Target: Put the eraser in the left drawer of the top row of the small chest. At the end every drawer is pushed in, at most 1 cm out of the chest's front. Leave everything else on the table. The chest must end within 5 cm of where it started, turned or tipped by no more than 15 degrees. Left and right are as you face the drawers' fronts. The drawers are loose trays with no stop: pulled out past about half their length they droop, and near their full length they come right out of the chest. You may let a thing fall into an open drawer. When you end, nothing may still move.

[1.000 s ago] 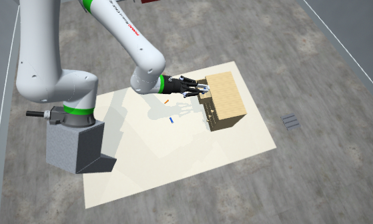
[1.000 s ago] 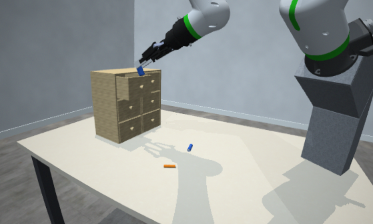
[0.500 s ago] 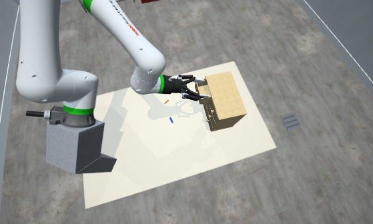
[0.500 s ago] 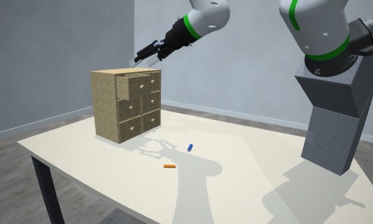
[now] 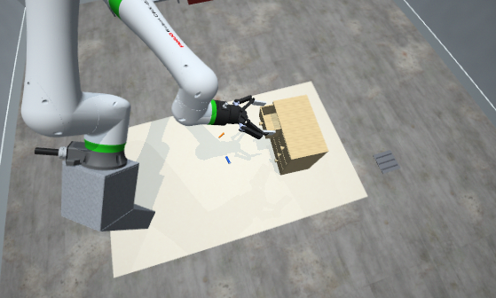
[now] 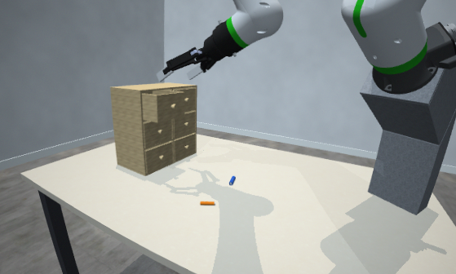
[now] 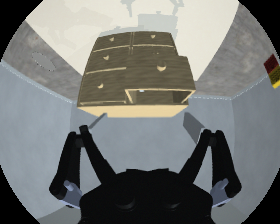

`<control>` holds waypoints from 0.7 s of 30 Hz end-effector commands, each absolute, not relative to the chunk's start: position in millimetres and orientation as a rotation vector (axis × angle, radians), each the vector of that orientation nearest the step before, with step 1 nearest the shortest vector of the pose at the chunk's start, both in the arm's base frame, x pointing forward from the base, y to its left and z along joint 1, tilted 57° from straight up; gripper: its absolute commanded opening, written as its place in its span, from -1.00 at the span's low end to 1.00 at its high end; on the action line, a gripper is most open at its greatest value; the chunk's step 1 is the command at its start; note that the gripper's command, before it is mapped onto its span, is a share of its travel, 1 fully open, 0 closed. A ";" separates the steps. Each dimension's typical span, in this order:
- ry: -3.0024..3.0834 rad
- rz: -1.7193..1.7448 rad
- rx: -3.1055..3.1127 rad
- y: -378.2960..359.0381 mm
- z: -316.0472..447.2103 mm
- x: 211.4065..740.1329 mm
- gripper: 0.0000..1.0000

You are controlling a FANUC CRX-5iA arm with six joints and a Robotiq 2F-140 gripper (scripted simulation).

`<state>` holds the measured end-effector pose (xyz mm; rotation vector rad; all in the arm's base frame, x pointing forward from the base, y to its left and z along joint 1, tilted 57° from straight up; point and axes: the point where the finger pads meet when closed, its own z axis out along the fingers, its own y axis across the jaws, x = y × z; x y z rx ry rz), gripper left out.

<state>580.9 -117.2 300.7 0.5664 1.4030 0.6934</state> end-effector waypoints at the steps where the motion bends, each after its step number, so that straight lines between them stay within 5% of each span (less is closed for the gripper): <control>1: 1.403 0.693 0.566 -115.5 298.0 574.7 1.00; 21: 1.403 0.693 0.566 -85.8 257.4 484.5 1.00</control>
